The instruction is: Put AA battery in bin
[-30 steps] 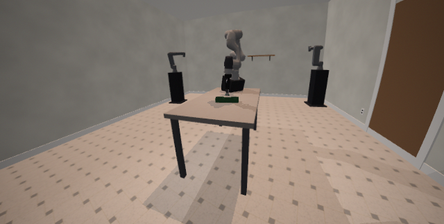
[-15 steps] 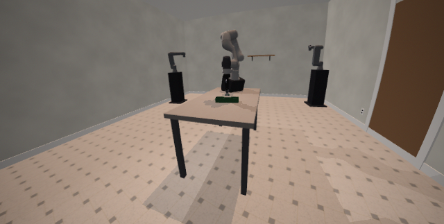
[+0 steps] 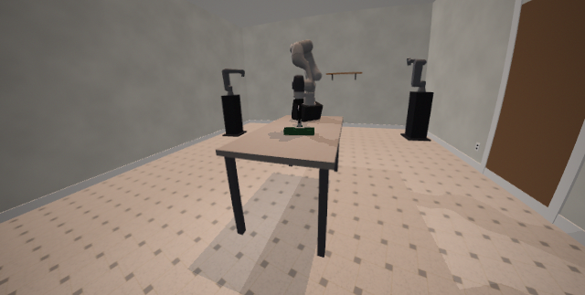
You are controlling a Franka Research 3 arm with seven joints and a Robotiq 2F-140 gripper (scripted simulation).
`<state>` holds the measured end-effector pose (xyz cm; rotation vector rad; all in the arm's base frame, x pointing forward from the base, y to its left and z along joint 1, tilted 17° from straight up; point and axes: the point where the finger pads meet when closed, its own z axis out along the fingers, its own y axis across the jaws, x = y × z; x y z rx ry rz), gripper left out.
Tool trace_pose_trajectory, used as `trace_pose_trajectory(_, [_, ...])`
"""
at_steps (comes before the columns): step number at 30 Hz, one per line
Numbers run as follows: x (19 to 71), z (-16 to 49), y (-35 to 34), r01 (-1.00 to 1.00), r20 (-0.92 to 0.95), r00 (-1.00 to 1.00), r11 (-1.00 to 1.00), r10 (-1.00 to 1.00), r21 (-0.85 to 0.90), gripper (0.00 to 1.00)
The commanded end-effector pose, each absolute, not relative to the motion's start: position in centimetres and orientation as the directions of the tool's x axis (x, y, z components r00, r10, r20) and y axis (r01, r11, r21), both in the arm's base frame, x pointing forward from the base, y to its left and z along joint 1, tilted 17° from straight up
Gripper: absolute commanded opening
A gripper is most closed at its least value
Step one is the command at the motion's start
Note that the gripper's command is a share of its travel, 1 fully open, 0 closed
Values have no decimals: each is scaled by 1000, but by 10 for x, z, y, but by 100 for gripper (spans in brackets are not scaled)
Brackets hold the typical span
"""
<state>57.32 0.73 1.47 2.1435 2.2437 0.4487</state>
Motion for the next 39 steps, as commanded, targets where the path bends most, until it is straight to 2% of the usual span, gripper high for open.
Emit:
trace_pose_trajectory(1, [577, 10, 8, 976, 190, -63, 21, 980, 215, 5])
trace_pose_trajectory(20, [584, -23, 15, 976, 190, -63, 21, 980, 215, 5])
trace_pose_trajectory(39, [587, -24, 14, 976, 190, -63, 21, 980, 215, 5])
